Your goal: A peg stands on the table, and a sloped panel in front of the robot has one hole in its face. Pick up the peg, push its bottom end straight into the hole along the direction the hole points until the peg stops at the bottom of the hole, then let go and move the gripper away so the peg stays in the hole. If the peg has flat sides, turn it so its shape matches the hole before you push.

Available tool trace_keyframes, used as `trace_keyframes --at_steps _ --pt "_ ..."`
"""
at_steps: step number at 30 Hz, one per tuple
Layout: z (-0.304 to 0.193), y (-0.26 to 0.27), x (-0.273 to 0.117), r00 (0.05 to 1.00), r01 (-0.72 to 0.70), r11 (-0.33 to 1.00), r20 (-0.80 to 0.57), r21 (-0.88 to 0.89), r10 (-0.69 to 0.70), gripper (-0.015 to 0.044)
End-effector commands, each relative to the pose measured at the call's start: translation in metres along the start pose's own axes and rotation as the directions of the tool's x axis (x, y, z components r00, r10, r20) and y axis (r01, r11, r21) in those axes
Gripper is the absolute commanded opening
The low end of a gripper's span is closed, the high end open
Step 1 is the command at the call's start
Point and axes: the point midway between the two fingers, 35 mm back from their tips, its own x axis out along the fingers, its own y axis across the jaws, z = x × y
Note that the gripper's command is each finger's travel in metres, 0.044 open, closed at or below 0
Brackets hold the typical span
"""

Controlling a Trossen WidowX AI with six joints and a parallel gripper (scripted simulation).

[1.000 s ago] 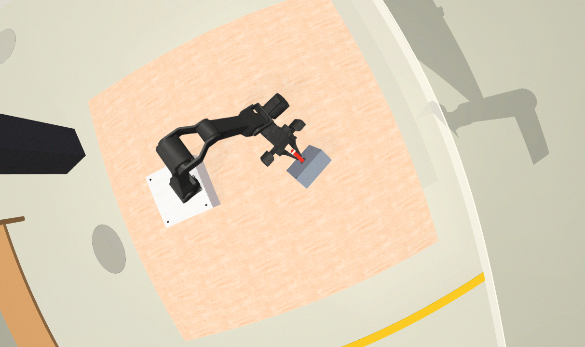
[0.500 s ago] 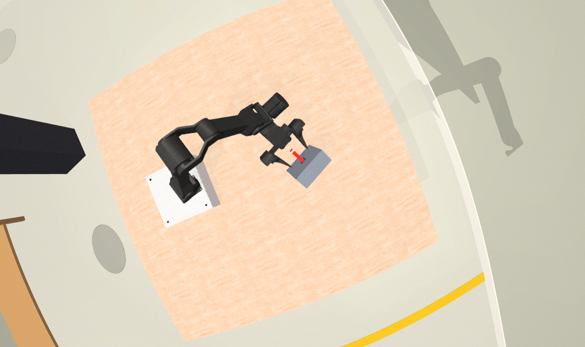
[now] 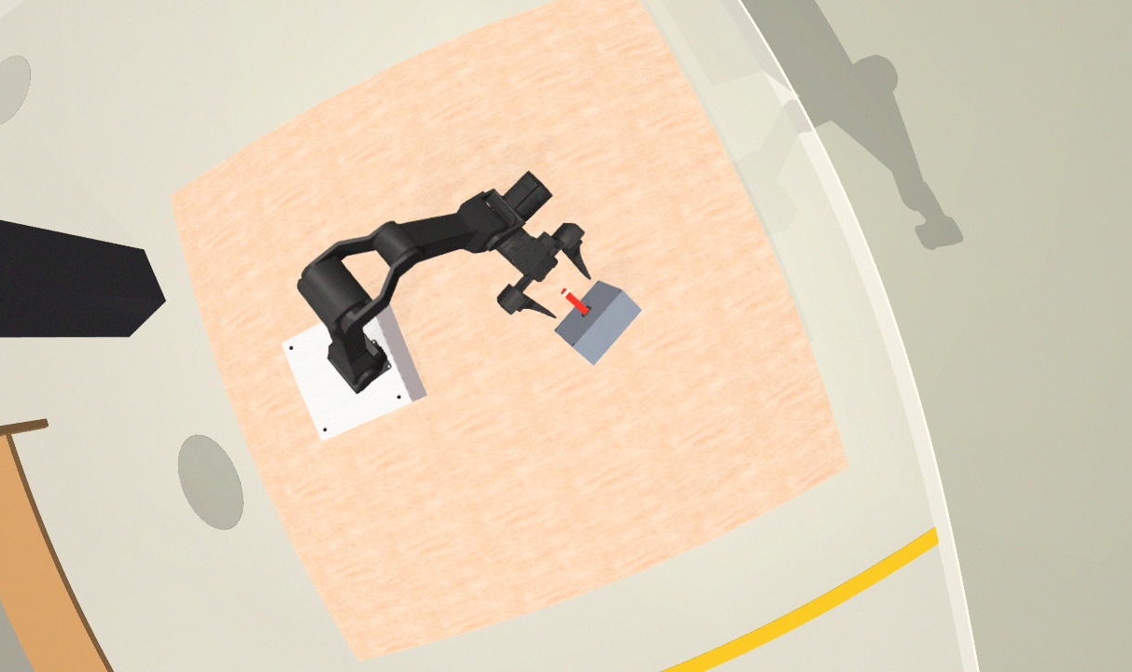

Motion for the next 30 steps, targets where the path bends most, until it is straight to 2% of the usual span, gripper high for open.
trace_keyframes --at_steps 1,30 --pt "0.0 0.001 -0.004 1.0 0.001 1.0 0.002 0.005 -0.001 0.044" --pt "-0.007 0.003 -0.036 1.0 0.003 1.0 -0.008 0.0 -0.003 0.044"
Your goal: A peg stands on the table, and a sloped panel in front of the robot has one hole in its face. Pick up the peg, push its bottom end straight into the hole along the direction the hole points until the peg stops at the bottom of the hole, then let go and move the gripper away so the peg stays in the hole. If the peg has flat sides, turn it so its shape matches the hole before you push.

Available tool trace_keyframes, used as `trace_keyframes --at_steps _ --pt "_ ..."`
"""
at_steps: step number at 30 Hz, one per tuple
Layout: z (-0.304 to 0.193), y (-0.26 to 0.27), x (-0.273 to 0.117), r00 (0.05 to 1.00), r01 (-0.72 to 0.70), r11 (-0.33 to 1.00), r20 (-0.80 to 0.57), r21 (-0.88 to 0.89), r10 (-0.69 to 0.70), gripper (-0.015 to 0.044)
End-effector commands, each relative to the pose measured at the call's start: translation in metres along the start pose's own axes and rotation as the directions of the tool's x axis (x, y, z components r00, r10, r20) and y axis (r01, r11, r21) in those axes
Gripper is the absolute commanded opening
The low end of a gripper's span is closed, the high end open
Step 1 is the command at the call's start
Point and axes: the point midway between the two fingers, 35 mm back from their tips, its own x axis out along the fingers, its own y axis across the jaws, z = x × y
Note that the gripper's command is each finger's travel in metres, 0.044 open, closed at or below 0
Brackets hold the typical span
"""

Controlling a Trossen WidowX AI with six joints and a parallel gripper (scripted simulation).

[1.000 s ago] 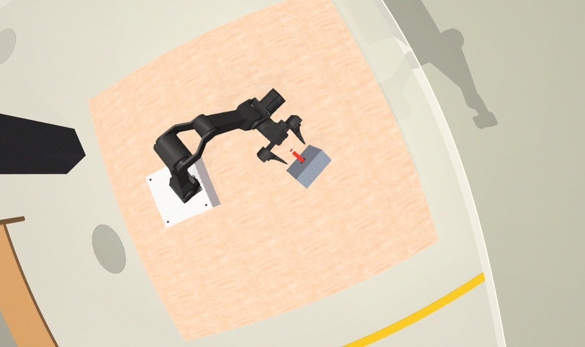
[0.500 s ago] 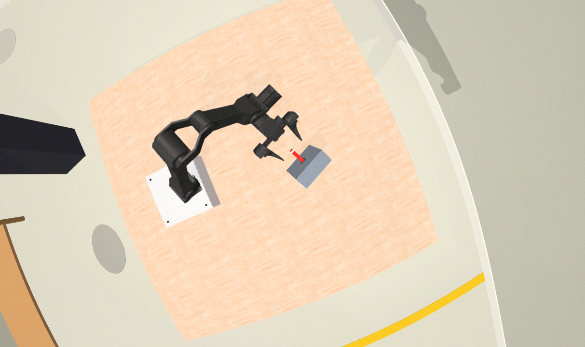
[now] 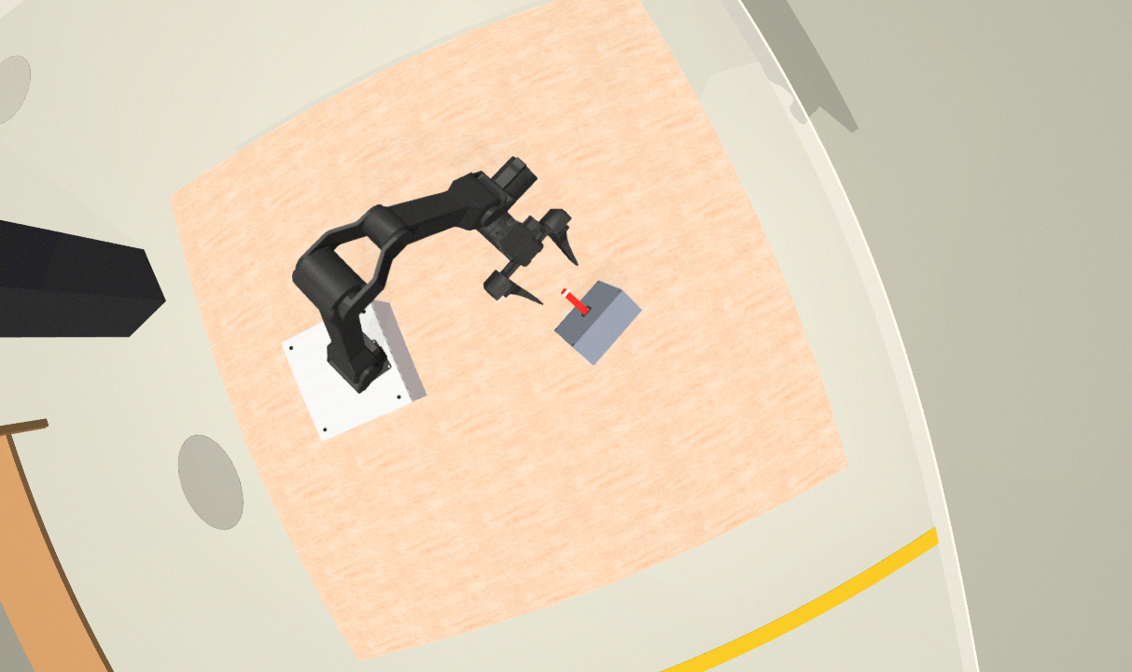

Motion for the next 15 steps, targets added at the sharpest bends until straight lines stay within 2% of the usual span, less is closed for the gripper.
trace_keyframes --at_steps 1,15 --pt "0.0 0.001 -0.004 1.0 0.0 1.0 0.005 0.005 0.0 0.044" --pt "-0.002 0.001 -0.02 1.0 0.0 1.0 0.007 0.002 0.0 0.044"
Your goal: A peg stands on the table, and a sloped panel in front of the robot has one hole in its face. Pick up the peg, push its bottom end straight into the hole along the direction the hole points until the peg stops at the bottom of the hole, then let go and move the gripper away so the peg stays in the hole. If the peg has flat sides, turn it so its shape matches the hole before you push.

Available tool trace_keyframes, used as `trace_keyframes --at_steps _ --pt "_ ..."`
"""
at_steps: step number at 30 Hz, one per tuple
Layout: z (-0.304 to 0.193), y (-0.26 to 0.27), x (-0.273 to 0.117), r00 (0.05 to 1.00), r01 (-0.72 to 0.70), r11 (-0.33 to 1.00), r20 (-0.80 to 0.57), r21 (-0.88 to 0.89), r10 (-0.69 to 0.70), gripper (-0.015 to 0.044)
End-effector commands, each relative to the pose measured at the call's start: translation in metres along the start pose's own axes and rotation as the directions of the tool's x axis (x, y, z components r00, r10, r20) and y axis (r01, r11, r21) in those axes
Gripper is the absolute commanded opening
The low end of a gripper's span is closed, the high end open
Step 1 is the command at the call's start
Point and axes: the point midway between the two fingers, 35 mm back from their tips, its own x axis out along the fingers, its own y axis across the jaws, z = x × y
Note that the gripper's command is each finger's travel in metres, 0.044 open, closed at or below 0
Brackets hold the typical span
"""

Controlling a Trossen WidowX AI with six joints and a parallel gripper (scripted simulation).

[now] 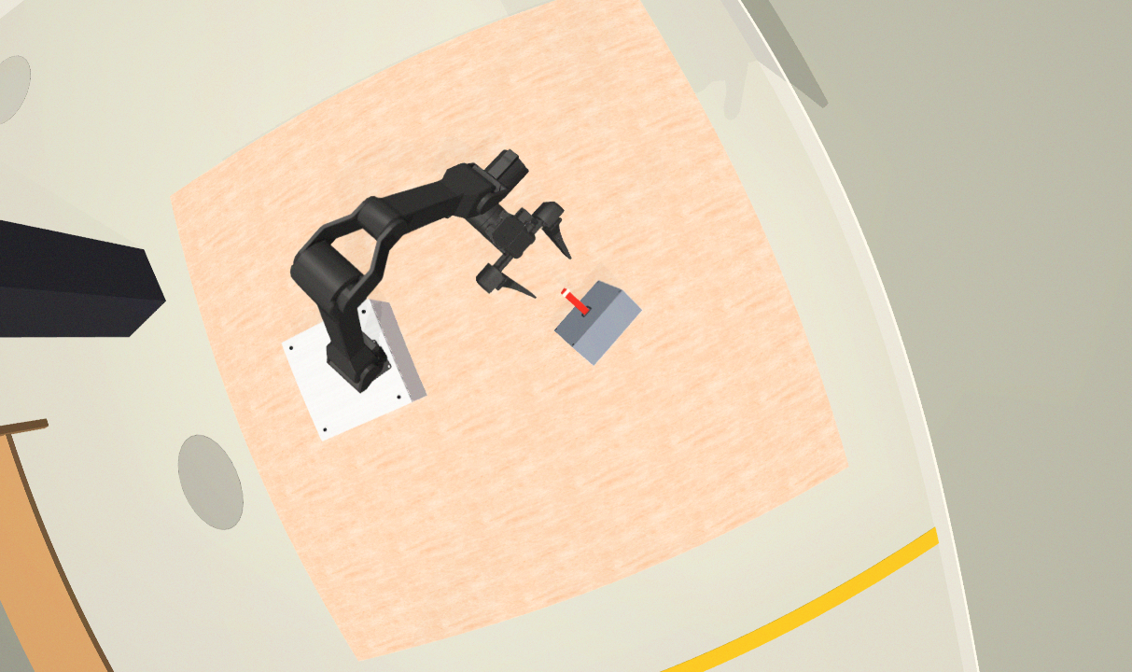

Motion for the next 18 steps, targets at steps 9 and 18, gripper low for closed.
trace_keyframes --at_steps 9,18 --pt "-0.001 0.0 -0.014 1.0 -0.001 1.0 0.01 0.003 0.001 0.044" --pt "-0.002 0.0 -0.022 1.0 -0.002 1.0 0.014 0.001 0.002 0.044"
